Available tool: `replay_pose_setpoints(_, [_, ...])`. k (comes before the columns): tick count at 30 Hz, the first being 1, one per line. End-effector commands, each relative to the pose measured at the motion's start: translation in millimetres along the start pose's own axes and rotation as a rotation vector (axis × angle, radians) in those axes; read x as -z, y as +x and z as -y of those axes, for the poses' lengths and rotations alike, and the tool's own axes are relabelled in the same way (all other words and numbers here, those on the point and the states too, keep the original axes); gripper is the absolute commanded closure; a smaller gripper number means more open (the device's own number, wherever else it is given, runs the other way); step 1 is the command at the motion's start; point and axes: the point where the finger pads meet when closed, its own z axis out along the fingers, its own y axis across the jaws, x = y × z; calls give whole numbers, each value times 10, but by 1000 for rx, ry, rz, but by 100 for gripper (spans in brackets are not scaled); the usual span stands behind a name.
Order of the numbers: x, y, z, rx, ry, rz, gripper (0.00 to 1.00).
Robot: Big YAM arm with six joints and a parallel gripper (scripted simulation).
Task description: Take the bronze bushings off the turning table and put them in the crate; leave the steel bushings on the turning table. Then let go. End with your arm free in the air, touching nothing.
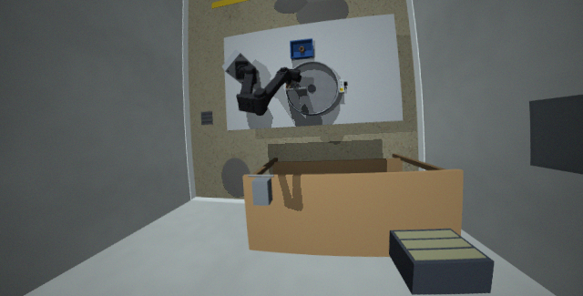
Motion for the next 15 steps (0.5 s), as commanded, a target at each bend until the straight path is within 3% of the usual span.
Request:
replay_pose_setpoints(1, [14, -64, -16, 2, -8, 19, 86])
replay_pose_setpoints(4, [14, -64, -16, 2, -8, 19, 86])
replay_pose_setpoints(5, [14, -64, -16, 2, -8, 19, 100])
replay_pose_setpoints(15, [3, -27, 21, 6, 4, 7, 100])
